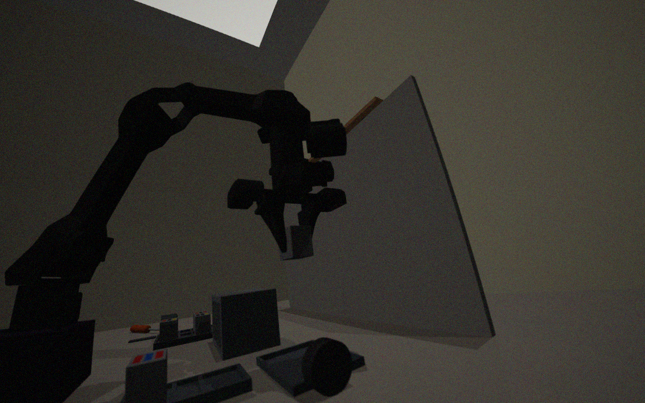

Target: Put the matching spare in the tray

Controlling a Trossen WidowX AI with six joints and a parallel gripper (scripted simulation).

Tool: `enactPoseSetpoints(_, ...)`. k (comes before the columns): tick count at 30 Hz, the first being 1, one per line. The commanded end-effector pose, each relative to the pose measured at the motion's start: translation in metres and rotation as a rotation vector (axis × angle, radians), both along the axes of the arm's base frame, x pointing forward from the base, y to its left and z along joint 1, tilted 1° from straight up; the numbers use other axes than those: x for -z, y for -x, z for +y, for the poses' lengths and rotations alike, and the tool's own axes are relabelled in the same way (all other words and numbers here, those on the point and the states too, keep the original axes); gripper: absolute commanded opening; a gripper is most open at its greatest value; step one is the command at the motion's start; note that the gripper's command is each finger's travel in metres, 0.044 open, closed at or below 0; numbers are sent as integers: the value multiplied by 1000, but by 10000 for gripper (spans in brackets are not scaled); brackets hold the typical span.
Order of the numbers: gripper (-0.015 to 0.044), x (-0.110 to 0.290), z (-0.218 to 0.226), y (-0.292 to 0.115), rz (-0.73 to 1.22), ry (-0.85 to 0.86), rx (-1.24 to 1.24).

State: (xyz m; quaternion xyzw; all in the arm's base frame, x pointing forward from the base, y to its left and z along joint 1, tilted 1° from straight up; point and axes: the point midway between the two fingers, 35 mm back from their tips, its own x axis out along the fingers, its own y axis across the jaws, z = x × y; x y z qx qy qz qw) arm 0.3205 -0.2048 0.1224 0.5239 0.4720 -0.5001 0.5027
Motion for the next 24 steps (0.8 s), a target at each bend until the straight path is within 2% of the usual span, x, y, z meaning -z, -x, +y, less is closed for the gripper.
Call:
enactPoseSetpoints(1, 0, 3, -1, -1, -2, 7, 4)
enactPoseSetpoints(24, 0, 27, -4, -6, -2, 7, 4)
